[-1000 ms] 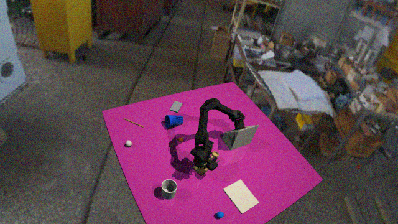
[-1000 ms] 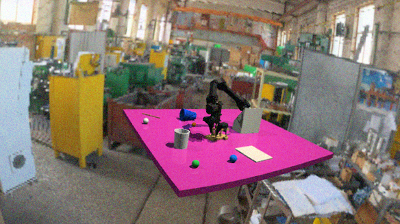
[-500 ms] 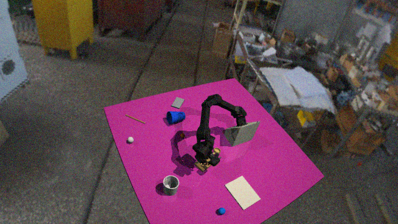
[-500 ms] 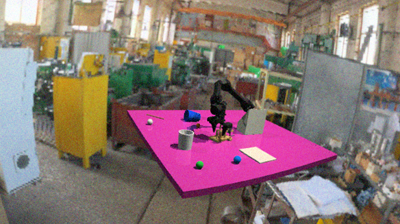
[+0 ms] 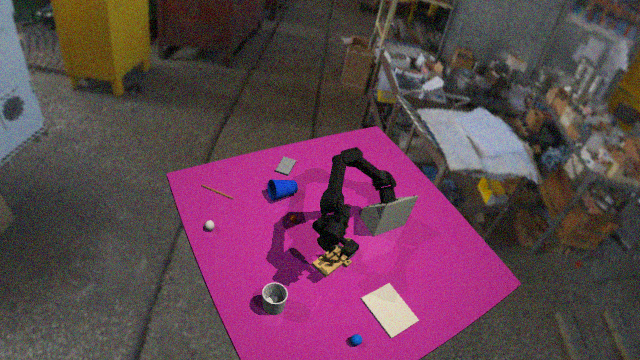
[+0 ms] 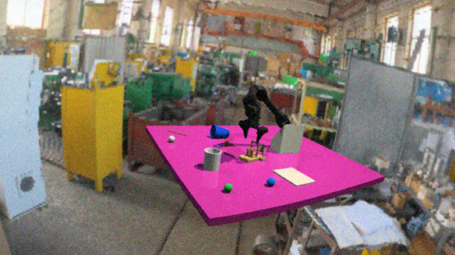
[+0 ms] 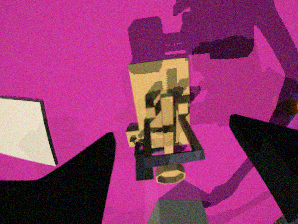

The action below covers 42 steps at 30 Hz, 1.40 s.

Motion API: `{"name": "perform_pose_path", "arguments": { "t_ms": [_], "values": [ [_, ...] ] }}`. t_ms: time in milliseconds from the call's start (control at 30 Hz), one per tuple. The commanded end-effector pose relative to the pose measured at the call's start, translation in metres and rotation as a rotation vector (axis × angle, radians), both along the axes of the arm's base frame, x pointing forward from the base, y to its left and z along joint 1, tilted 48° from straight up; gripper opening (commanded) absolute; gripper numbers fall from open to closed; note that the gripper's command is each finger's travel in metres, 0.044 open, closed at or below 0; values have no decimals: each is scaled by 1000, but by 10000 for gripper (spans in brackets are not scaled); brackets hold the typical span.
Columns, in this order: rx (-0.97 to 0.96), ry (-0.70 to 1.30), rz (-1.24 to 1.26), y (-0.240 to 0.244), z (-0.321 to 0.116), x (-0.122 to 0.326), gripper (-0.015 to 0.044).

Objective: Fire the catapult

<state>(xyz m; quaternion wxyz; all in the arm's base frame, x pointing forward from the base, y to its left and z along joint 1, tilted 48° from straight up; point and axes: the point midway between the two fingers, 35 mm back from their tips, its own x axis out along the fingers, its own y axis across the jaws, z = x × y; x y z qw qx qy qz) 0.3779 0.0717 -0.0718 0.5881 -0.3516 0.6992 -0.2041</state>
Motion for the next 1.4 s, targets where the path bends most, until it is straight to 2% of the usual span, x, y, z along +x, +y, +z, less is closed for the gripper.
{"name": "perform_pose_path", "arguments": {
  "t_ms": [0,133,300,1367],
  "values": [
    [2,-15,-3,6,8,-1,440],
    [2,-15,-2,4,6,-1,440],
    [-1,-16,-3,-29,-24,-3,440],
    [-3,-16,-2,-61,-53,-5,440]
  ]
}}
